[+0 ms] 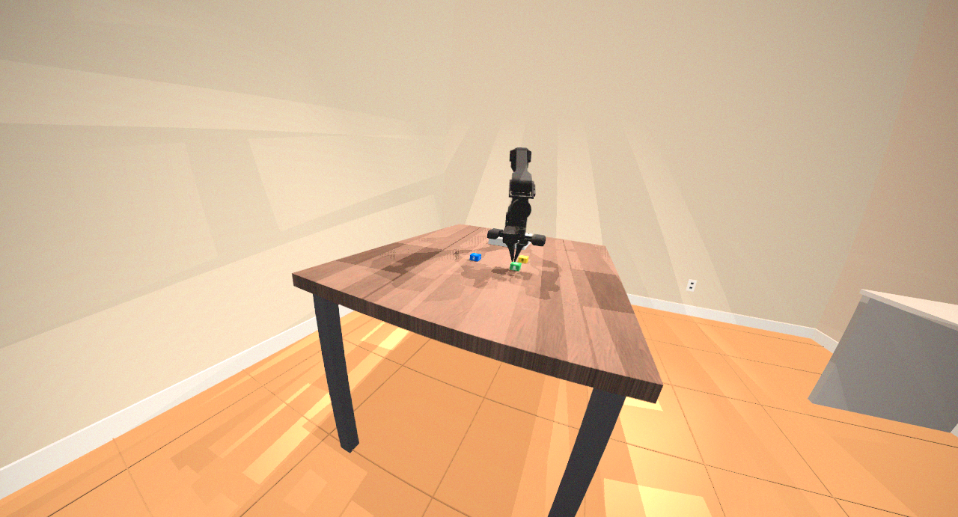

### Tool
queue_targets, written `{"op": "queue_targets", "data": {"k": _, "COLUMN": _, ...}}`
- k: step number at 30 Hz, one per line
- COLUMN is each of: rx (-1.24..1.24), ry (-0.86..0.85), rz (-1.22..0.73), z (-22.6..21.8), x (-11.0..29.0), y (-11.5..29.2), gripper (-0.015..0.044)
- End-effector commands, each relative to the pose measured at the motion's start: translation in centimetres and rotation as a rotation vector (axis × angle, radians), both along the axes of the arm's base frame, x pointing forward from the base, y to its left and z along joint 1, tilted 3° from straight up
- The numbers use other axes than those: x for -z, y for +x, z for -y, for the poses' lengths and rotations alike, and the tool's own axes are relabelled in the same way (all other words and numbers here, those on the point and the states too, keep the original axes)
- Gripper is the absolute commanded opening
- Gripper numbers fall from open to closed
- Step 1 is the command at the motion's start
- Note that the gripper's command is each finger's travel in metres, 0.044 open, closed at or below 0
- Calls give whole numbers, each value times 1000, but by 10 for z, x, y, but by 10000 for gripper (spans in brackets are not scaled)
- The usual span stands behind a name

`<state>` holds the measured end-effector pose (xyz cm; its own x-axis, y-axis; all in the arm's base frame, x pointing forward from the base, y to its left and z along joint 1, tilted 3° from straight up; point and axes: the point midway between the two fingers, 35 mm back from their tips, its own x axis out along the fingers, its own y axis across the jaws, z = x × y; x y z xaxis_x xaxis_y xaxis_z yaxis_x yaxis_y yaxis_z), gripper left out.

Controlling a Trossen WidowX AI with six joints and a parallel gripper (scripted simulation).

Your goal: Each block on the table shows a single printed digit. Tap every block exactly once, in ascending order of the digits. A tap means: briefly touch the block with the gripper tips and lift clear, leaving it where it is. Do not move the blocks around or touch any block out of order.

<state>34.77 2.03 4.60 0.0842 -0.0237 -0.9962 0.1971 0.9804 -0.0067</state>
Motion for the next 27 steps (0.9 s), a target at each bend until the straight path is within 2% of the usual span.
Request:
{"op": "queue_targets", "data": {"k": 1, "rx": 5, "ry": -4, "rz": -11, "z": 1, "x": 10, "y": -2, "gripper": 20}}
{"op": "queue_targets", "data": {"k": 11, "rx": 5, "ry": -4, "rz": -11, "z": 1, "x": 13, "y": -2, "gripper": 20}}
{"op": "queue_targets", "data": {"k": 14, "rx": 5, "ry": -3, "rz": -10, "z": 0, "x": -14, "y": -3, "gripper": 20}}
{"op": "queue_targets", "data": {"k": 19, "rx": 5, "ry": -4, "rz": -11, "z": 0, "x": -20, "y": -4, "gripper": 20}}
{"op": "queue_targets", "data": {"k": 24, "rx": 5, "ry": -4, "rz": -11, "z": -2, "x": -87, "y": -8, "gripper": 20}}
{"op": "queue_targets", "data": {"k": 27, "rx": 5, "ry": -4, "rz": -11, "z": -2, "x": -98, "y": -10, "gripper": 20}}
